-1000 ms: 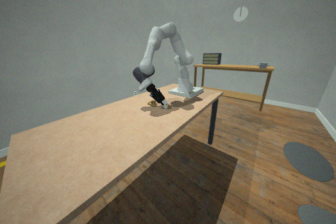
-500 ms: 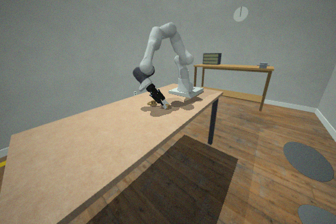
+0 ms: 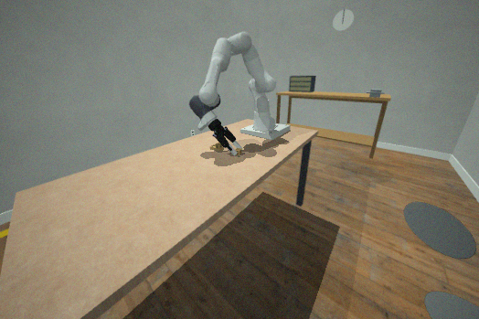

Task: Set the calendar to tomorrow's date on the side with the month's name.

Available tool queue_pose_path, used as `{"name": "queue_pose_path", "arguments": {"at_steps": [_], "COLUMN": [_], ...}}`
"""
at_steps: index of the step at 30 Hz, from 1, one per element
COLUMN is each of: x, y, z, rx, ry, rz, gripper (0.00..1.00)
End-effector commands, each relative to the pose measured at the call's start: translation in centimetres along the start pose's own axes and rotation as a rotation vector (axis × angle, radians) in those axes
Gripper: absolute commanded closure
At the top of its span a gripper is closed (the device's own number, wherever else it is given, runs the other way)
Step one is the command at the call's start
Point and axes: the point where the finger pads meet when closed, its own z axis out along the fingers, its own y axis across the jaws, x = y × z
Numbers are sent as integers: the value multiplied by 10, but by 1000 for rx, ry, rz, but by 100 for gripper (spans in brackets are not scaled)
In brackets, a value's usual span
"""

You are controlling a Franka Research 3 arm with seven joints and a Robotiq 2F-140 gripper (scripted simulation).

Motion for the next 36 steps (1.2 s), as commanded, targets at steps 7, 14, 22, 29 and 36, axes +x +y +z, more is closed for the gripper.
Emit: {"name": "queue_pose_path", "arguments": {"at_steps": [7, 14, 22, 29, 36], "x": [0, -2, -16, -29, -44], "y": [-2, -2, -1, -1, -1], "z": [0, -2, -17, -30, -45], "rx": [5, 5, 5, 5, 5], "ry": [0, 0, 0, 0, 0], "rz": [-1, -1, -1, -1, -1], "gripper": [59, 59, 59, 59, 59]}}
